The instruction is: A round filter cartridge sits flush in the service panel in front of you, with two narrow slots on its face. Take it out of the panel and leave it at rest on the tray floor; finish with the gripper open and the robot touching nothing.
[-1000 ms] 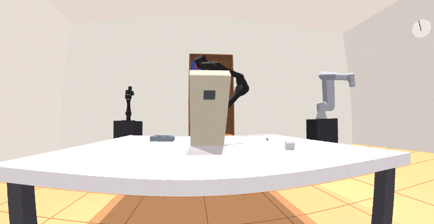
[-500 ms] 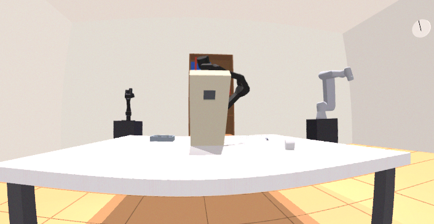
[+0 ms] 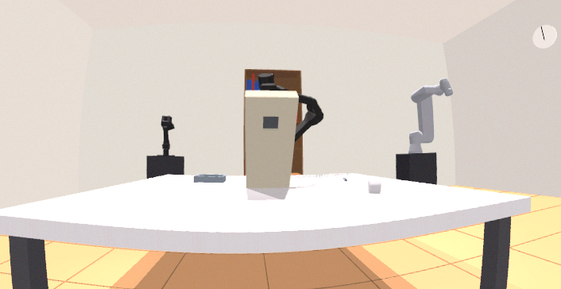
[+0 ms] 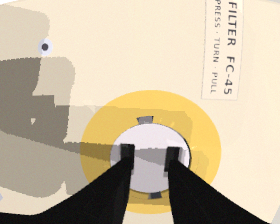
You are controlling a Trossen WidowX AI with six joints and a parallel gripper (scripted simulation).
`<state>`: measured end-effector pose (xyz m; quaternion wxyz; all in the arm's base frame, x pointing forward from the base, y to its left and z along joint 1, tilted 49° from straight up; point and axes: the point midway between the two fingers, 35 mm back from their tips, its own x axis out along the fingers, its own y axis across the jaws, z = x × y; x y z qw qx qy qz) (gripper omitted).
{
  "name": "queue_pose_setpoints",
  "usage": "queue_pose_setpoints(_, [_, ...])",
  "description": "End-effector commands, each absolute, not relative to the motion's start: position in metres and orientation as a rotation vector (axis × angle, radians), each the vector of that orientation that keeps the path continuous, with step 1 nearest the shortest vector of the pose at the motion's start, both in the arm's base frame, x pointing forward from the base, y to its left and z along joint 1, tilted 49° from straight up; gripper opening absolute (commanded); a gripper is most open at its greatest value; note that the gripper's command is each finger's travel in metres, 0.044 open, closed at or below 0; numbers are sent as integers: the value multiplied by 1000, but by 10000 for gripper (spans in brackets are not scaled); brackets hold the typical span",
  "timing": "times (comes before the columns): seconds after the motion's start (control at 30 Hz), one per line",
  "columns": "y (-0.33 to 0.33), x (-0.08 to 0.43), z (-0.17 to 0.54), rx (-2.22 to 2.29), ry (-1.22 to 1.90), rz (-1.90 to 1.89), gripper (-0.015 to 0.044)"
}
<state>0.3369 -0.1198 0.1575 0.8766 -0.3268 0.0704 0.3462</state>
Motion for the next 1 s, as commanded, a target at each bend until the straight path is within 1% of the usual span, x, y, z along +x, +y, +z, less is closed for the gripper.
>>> queue_pose_setpoints(0.0, [-119, 337, 158, -686, 149, 719, 98])
queue_pose_setpoints(0.97, [-119, 339, 156, -686, 149, 719, 98])
